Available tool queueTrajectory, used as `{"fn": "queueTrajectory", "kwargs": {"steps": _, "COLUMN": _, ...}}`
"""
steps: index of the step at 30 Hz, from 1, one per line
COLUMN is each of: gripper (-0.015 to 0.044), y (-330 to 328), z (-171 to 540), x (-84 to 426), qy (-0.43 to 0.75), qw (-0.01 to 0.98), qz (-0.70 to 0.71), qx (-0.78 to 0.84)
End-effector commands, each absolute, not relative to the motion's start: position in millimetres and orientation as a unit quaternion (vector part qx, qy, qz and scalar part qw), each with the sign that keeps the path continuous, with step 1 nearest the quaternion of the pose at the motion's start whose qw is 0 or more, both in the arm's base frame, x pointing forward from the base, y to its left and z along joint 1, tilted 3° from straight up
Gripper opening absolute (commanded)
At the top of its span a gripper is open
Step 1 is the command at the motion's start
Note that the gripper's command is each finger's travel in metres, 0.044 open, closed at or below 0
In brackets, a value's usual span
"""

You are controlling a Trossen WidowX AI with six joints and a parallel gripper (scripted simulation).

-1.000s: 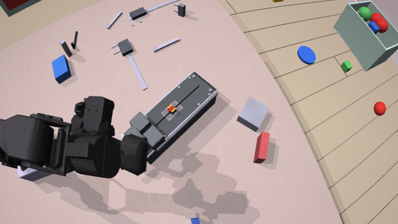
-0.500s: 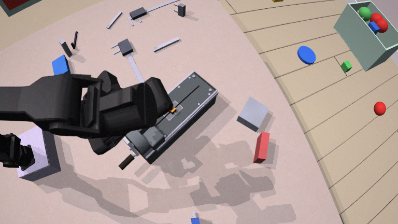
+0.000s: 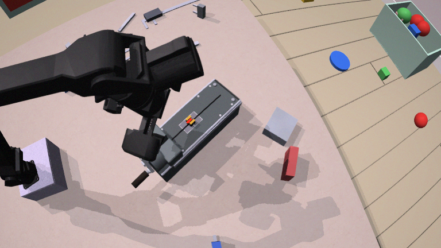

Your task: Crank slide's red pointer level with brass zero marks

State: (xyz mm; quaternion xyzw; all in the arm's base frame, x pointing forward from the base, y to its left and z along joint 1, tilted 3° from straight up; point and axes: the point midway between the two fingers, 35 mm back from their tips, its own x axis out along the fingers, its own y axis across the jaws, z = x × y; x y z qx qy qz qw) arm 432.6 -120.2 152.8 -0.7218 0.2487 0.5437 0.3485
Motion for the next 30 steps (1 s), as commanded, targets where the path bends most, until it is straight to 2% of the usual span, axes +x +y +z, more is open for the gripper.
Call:
{"fn": "queueTrajectory", "kwargs": {"steps": 1, "gripper": 0.0440, "y": -113.3, "z": 150.9, "x": 440.9, "qy": 0.216, "qw": 0.276, "qz": 0.571, "qx": -0.742}}
{"fn": "queueTrajectory", "kwargs": {"steps": 7, "gripper": 0.0440, "y": -99.1, "z": 149.3, "x": 453.4, "qy": 0.147, "qw": 0.140, "qz": 0.613, "qx": -0.764}}
{"fn": "queueTrajectory", "kwargs": {"steps": 16, "gripper": 0.0440, "y": -98.8, "z": 120.8, "x": 454.7, "qy": 0.140, "qw": 0.125, "qz": 0.617, "qx": -0.765}}
{"fn": "queueTrajectory", "kwargs": {"steps": 30, "gripper": 0.0440, "y": -98.8, "z": 120.0, "x": 454.7, "qy": 0.139, "qw": 0.125, "qz": 0.617, "qx": -0.765}}
